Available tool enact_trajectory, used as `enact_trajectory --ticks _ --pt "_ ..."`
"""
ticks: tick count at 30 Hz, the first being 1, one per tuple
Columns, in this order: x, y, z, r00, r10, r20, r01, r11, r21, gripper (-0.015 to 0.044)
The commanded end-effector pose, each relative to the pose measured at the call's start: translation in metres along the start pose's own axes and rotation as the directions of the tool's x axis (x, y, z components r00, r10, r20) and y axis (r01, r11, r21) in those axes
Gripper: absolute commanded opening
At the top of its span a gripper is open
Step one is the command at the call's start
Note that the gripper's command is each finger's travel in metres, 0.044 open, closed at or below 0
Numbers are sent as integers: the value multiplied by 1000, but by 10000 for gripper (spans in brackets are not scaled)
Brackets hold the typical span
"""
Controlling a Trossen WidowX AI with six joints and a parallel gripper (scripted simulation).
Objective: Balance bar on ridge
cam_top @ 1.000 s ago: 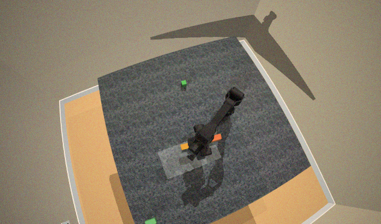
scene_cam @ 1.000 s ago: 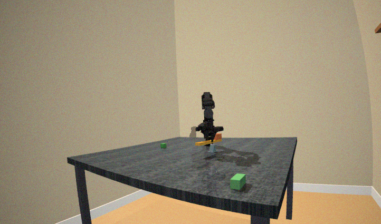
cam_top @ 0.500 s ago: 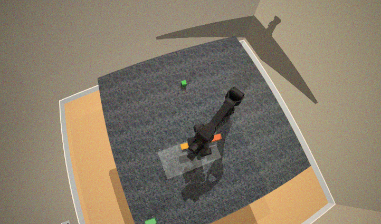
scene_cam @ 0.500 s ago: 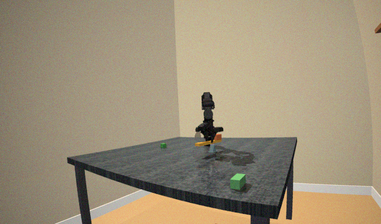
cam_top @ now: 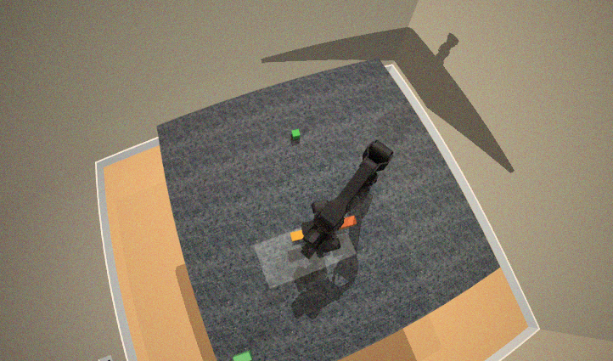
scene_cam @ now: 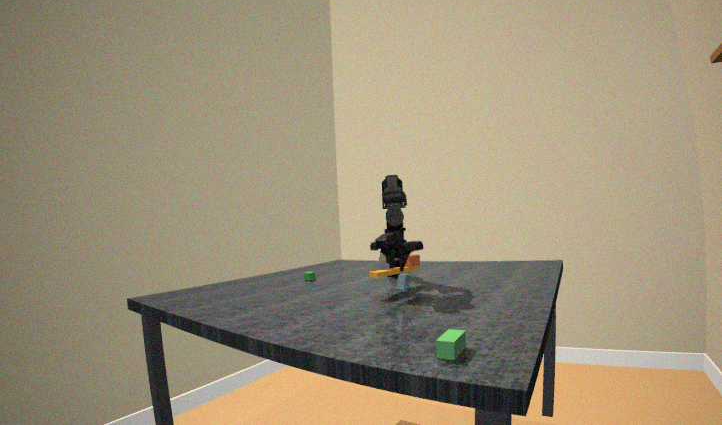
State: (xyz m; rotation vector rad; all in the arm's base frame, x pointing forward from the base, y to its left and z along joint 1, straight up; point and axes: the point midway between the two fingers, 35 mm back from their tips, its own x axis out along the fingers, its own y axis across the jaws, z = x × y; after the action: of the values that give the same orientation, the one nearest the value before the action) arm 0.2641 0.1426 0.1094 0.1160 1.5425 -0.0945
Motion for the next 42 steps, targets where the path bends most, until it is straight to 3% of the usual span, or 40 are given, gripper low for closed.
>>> enact_trajectory --ticks 1,42 --pt "0 0 0 1000 2 -1 -2 1000 -4 0" --pt "4 0 0 1000 2 -1 -2 1000 -4 0"
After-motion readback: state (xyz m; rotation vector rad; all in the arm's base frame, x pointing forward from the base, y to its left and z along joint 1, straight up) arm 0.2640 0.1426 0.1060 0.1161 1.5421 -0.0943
